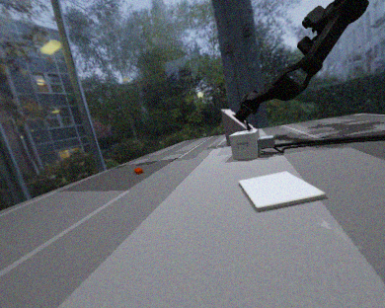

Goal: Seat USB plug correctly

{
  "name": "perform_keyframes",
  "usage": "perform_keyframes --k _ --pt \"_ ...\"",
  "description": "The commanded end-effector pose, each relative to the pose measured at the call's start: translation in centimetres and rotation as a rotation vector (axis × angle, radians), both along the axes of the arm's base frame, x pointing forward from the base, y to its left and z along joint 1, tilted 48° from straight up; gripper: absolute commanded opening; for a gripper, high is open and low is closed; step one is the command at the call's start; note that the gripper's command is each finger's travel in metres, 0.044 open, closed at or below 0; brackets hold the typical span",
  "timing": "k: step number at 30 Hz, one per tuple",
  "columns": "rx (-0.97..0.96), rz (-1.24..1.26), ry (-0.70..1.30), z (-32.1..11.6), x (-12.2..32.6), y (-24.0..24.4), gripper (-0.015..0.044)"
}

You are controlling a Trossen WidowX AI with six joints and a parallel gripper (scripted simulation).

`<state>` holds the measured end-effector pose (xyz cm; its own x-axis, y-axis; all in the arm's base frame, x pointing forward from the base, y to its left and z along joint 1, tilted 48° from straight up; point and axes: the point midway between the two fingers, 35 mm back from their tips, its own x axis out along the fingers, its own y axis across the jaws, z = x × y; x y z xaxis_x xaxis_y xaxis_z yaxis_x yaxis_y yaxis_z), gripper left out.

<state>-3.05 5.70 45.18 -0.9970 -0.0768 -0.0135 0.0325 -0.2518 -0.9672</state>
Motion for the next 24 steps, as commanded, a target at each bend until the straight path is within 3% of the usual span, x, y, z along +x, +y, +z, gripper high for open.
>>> perform_keyframes --k 1,7,12,19,24 --pt "0.005 0.012 -0.005 0.0 -0.2 -0.2 0.0426" --pt "0.185 0.409 -0.159 -1.3 -5.4 -7.7 0.0440" --pt "0.351 0.762 -0.269 -3.6 -6.3 -15.4 0.0440" --pt "0.619 1.262 -0.388 -8.2 -1.6 -25.1 0.0440" --pt "0.790 1.540 -0.429 -11.3 3.9 -28.5 0.0440"
